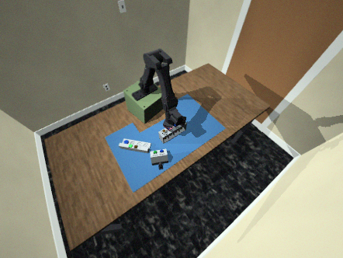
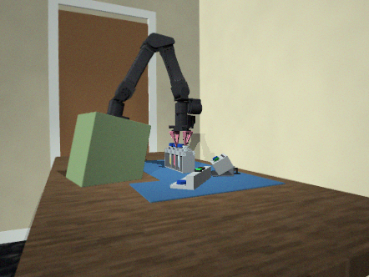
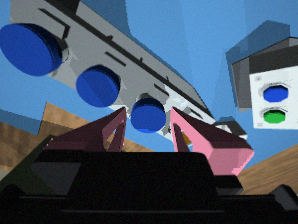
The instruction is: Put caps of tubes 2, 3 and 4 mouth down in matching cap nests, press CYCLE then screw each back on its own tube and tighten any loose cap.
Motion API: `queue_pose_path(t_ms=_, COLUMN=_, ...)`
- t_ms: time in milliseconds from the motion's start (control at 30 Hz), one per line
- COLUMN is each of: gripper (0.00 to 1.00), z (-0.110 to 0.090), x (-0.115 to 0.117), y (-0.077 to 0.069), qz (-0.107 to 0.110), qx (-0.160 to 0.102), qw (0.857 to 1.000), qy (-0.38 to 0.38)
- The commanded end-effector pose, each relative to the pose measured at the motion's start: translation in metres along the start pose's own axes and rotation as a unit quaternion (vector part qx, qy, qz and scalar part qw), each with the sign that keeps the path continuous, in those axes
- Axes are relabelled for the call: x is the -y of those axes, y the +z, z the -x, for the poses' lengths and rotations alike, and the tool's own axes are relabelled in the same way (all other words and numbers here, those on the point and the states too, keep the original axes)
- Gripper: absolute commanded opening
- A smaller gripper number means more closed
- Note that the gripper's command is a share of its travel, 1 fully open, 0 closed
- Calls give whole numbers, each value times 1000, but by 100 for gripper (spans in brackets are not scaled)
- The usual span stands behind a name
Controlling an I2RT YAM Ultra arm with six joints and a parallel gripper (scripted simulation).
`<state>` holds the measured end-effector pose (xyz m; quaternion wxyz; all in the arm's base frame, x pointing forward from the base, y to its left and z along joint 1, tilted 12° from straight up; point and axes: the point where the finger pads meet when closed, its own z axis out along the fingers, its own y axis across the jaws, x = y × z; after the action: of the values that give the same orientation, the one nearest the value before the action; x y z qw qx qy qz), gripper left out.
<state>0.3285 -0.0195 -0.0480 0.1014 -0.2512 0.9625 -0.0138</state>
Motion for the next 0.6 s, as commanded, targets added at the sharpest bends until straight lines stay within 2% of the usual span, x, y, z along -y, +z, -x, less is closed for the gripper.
queue_pose_path(t_ms=0, gripper=49, z=4, x=2, y=-4, qz=-5, qx=7, qw=996, qy=-88)
queue_pose_path(t_ms=167, gripper=49, z=3, x=2, y=-4, qz=-6, qx=6, qw=982, qy=-187)
queue_pose_path(t_ms=367, gripper=49, z=3, x=2, y=-4, qz=-7, qx=6, qw=953, qy=-304)
queue_pose_path(t_ms=433, gripper=49, z=3, x=2, y=-4, qz=-7, qx=6, qw=953, qy=-304)
queue_pose_path(t_ms=567, gripper=49, z=3, x=2, y=-4, qz=-7, qx=5, qw=925, qy=-379)
